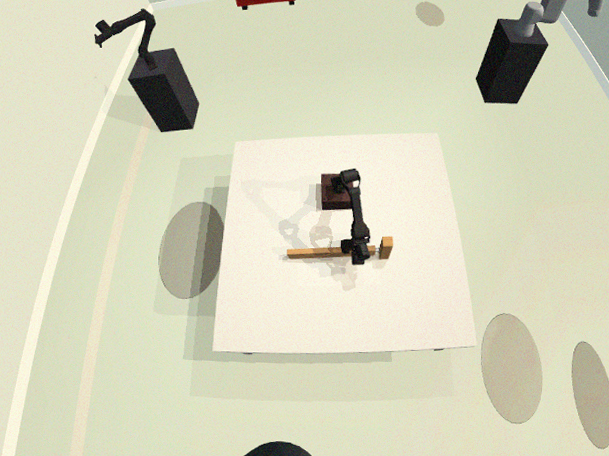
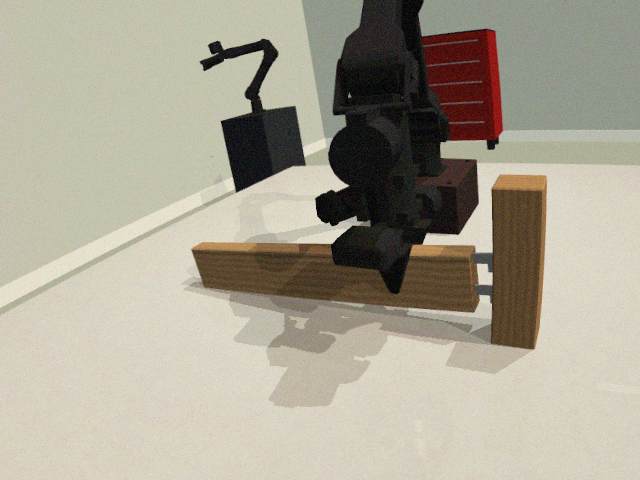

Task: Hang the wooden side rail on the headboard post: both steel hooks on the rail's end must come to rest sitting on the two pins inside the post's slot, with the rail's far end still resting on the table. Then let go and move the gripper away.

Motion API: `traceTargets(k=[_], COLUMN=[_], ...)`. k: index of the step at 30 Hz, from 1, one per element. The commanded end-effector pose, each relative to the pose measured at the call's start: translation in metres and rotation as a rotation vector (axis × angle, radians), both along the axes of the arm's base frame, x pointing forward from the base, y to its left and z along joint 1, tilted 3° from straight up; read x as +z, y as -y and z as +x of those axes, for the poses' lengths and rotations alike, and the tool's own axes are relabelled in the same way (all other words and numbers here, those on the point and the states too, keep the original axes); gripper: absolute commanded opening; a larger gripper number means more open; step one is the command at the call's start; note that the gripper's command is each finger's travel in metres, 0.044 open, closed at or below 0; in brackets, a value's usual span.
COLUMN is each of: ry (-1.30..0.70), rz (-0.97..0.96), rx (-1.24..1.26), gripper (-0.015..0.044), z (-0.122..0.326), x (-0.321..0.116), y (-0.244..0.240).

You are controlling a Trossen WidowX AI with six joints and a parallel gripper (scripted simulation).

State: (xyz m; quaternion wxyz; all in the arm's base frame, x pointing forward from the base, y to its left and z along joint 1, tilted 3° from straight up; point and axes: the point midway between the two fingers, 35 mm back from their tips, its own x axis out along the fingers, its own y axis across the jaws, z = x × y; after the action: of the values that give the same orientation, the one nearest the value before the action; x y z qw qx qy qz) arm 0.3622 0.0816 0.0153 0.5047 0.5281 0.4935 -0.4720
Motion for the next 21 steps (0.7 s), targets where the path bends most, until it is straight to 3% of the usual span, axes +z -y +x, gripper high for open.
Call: traceTargets(k=[1,21], ry=[0.006,0.006], rz=[0.007,0.007], rx=[-0.004,-0.004], gripper=[0.0,0.0], z=[0.0016,0.0039], x=[0.0033,0.0039], y=[-0.0019,-0.0042])
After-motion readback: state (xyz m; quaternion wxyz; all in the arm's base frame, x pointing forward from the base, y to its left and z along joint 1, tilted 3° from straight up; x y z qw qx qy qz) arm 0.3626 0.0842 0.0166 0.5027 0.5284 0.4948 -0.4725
